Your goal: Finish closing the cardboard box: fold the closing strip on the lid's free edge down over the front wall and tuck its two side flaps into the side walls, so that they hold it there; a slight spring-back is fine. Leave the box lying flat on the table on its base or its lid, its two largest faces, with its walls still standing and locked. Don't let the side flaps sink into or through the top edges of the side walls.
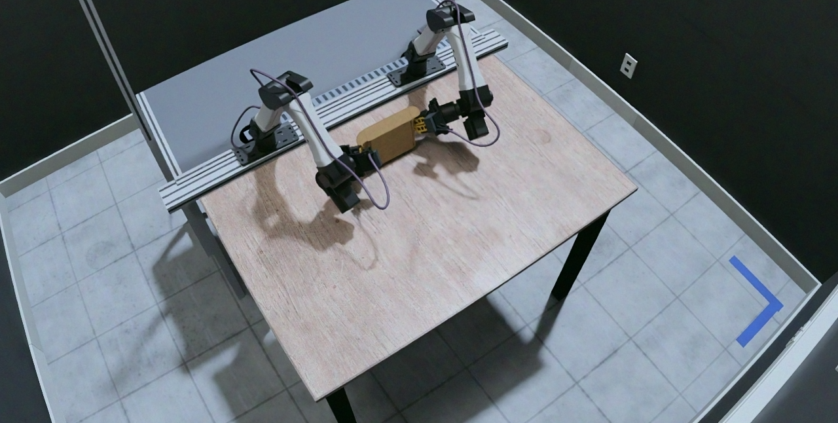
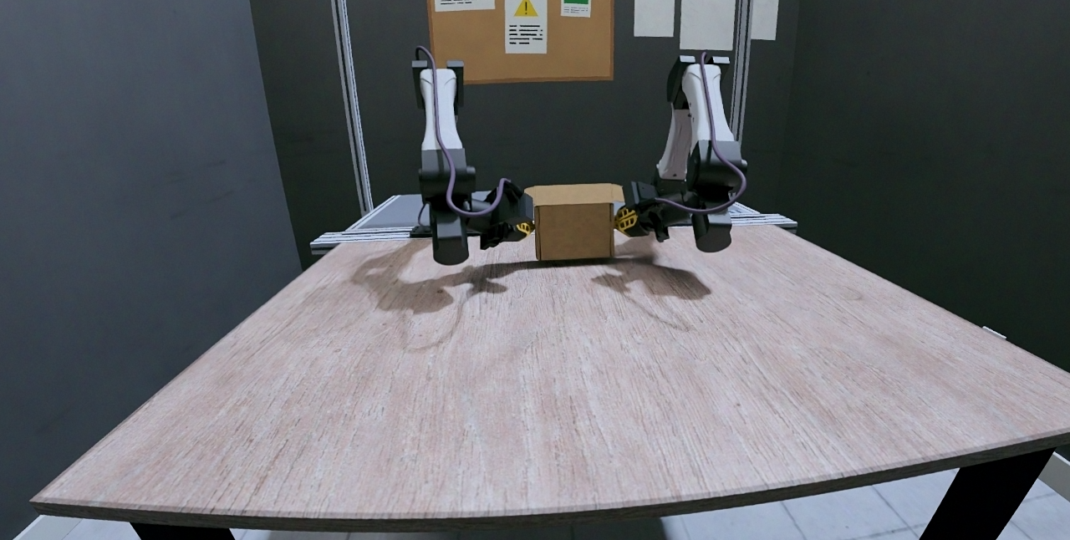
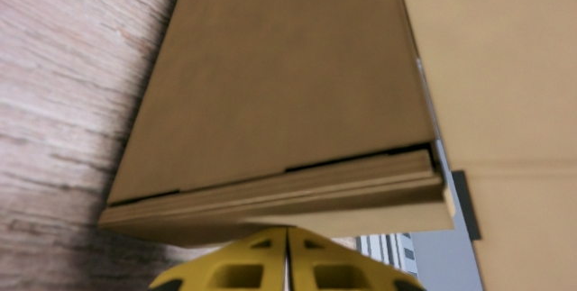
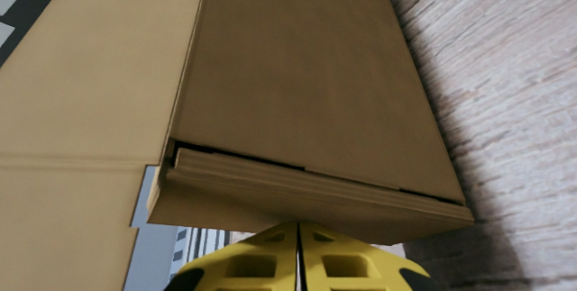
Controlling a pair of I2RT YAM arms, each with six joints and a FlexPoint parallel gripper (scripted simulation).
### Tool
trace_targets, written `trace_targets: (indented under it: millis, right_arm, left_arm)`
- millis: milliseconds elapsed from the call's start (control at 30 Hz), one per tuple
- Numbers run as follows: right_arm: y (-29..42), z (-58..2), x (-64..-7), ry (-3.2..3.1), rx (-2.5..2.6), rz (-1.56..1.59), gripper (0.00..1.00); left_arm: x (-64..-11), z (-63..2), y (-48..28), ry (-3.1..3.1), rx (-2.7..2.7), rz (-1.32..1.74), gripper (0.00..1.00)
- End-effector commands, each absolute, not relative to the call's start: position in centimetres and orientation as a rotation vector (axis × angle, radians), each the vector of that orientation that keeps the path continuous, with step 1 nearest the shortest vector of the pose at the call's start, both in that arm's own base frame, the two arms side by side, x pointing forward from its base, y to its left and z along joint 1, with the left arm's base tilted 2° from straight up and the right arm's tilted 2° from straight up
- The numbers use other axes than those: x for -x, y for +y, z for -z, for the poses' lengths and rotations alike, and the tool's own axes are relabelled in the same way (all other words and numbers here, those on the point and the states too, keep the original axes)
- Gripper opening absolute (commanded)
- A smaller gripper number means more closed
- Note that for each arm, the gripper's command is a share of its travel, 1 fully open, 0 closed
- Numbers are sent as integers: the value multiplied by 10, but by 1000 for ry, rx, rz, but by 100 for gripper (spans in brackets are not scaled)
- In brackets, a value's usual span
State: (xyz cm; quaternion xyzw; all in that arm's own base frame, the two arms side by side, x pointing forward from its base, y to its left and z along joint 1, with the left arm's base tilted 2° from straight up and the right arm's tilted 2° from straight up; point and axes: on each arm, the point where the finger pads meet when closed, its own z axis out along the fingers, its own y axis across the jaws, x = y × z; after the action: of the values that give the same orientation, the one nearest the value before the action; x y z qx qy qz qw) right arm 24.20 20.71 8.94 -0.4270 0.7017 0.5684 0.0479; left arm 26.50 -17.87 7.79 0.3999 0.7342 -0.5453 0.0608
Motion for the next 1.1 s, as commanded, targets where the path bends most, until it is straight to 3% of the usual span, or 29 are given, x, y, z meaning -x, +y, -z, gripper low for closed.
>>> trace_targets:
  millis: [0,1067]
  right_arm:
    - [216,-97,-248,2083,1256,-1785,0]
    - [216,-94,-247,2086,1254,-1787,0]
  left_arm:
    - [-272,-85,-189,2158,-1172,1699,0]
    - [-272,-83,-190,2154,-1177,1694,0]
